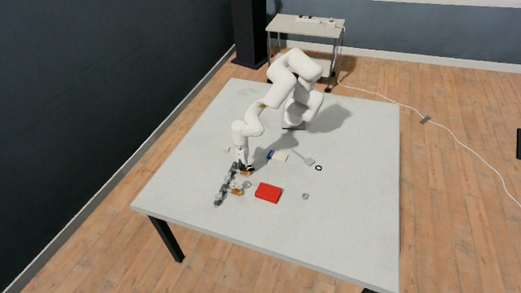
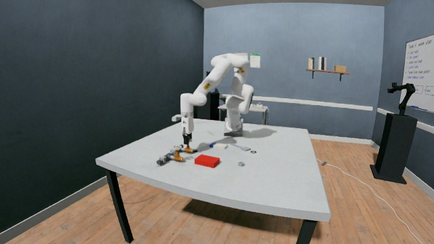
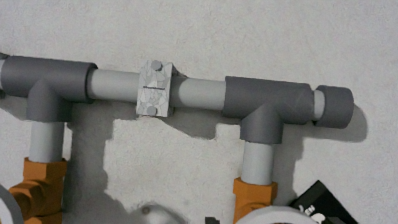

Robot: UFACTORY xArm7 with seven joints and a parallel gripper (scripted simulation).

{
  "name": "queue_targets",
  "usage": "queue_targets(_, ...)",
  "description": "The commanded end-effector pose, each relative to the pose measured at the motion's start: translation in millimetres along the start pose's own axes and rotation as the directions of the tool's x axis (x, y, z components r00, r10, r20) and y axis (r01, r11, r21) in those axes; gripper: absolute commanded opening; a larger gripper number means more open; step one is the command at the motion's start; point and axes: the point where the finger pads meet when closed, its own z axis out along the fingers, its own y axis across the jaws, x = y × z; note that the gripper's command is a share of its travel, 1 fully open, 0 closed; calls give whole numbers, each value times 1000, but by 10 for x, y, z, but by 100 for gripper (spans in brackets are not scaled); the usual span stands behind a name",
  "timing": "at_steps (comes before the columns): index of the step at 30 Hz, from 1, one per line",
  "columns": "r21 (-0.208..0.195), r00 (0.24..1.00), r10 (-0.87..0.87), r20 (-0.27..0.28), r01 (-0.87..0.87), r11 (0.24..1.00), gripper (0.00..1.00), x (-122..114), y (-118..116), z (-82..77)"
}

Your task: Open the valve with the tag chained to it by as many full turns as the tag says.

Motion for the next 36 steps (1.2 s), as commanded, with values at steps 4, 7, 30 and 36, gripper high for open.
queue_targets(4, 3, 989, -145, -2, 145, 989, 0, 9, -10, -11)
queue_targets(7, 3, 970, -245, -3, 245, 970, 0, 9, -10, -11)
queue_targets(30, -12, 282, -959, 0, 959, 282, 0, 9, -10, -10)
queue_targets(36, -16, 33, -999, 3, 999, 33, 0, 9, -9, -10)
